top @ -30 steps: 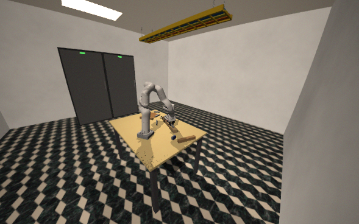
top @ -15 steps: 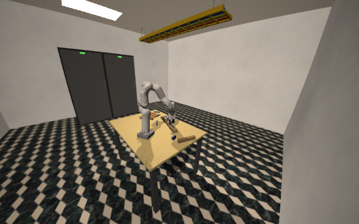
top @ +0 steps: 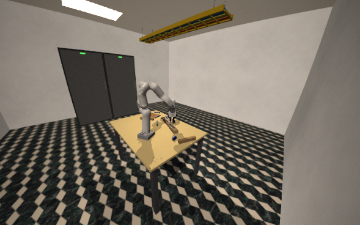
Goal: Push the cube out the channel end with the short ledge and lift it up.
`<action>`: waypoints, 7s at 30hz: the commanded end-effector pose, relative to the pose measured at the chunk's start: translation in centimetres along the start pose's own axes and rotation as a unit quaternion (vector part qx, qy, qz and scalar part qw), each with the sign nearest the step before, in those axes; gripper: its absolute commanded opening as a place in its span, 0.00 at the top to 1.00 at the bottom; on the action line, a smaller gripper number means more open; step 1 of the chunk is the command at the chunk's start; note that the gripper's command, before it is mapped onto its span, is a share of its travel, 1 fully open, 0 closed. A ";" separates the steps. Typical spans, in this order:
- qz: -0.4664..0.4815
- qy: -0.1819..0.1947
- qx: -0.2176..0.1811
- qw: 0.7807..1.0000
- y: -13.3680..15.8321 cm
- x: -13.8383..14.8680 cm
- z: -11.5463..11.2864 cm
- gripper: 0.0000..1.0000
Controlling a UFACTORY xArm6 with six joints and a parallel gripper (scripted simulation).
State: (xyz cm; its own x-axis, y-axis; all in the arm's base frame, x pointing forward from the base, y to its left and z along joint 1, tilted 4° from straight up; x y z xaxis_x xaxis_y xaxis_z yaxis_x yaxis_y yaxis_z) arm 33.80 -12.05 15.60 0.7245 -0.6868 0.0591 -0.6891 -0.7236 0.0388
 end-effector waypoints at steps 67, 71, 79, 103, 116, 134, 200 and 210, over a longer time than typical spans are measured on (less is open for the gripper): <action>0.146 0.002 0.001 0.989 -20.4 -19.9 0.6 0.62; 0.146 0.002 0.001 0.989 -20.4 -19.8 2.6 0.62; 0.146 0.002 0.001 0.989 -20.5 -19.8 6.9 0.62; 0.146 0.002 0.001 0.989 -20.6 -19.7 11.1 0.62; 0.146 0.002 0.001 0.989 -20.6 -19.7 11.4 0.62; 0.146 0.002 0.001 0.989 -20.6 -19.7 11.4 1.00; 0.102 -0.004 0.003 0.995 -14.2 -9.3 0.0 1.00; 0.043 -0.003 0.005 0.999 -6.3 -4.0 0.1 1.00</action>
State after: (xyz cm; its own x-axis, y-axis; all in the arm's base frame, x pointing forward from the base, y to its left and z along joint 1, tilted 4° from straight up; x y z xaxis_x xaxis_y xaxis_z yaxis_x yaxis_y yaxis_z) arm 35.42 -1.13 14.53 0.6213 -0.7795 0.0806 -0.7835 -0.6194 0.0491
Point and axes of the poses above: the point where the finger pads meet when closed, its own z axis out along the fingers, its own x axis across the jaws, y = z × x, the point moved 5 cm from there along -z, back along the fingers, and after that the axes turned 15 degrees about z, right-handed, at the moved point
